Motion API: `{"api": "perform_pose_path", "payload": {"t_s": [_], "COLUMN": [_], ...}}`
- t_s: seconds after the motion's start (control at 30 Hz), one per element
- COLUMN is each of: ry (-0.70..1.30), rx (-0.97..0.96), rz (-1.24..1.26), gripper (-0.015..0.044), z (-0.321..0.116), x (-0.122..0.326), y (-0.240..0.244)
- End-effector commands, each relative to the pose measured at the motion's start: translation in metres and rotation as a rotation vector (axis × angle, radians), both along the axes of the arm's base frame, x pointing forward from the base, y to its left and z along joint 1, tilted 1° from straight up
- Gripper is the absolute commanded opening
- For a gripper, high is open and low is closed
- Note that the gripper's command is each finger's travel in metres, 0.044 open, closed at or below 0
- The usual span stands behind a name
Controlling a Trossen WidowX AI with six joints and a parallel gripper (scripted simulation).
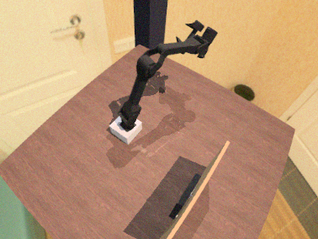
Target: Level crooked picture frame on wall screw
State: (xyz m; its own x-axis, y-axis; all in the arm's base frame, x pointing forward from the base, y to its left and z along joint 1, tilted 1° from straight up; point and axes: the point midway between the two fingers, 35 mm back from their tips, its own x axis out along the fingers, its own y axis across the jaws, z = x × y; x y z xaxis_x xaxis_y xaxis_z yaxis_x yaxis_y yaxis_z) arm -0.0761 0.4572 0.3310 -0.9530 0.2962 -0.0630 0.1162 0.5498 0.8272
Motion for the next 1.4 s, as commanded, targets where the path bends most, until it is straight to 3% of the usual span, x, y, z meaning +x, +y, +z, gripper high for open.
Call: {"api": "perform_pose_path", "payload": {"t_s": [0.0, 0.17, 0.47, 0.77, 1.07, 1.37], "ry": [-0.001, -0.028, -0.131, -0.303, -0.536, -0.804], "rx": [0.002, 0.065, 0.185, 0.275, 0.302, 0.243], "rz": [-0.007, -0.202, -0.621, -1.061, -1.508, -1.931], "gripper": [0.0374, 0.026, 0.026, 0.026, 0.026, 0.026], "z": [0.0, -0.006, -0.023, -0.045, -0.073, -0.106], "x": [0.003, 0.084, 0.236, 0.348, 0.395, 0.378], "y": [0.0, -0.006, -0.068, -0.184, -0.326, -0.455]}}
